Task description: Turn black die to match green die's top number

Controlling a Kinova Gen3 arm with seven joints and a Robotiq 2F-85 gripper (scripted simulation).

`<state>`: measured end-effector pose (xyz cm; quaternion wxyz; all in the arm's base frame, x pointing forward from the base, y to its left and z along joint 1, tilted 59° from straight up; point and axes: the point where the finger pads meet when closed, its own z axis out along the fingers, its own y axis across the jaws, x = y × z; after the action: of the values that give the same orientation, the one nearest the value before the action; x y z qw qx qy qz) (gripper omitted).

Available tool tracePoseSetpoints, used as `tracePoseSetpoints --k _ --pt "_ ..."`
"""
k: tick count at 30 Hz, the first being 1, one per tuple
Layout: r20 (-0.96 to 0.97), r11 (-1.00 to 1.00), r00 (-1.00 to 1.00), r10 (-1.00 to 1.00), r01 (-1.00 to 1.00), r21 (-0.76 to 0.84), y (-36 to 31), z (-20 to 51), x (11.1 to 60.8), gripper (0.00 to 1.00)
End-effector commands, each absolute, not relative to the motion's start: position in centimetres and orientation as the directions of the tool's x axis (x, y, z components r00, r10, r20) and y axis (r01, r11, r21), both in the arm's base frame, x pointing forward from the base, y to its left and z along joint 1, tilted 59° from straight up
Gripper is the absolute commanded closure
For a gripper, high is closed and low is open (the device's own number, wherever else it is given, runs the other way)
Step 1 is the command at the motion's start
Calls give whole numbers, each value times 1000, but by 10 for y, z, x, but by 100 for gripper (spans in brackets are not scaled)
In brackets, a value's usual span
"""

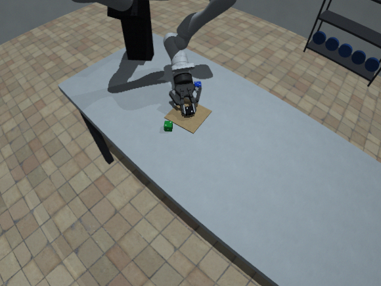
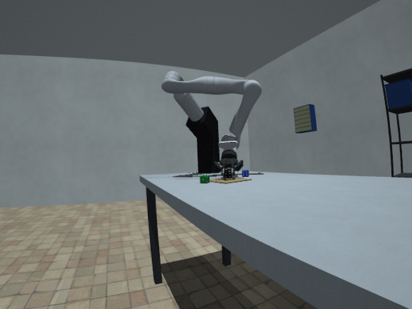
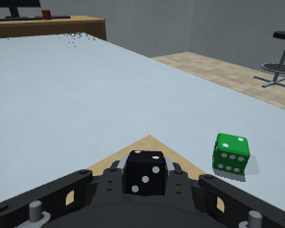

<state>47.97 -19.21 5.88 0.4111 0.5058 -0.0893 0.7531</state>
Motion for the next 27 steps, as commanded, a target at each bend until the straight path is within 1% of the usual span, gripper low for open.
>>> tracePoseSetpoints --k 1,27 --pt "835 -646 -150 529 -710 281 -194 58 480 74" --pt "835 -646 -150 529 -710 281 -196 56 482 74"
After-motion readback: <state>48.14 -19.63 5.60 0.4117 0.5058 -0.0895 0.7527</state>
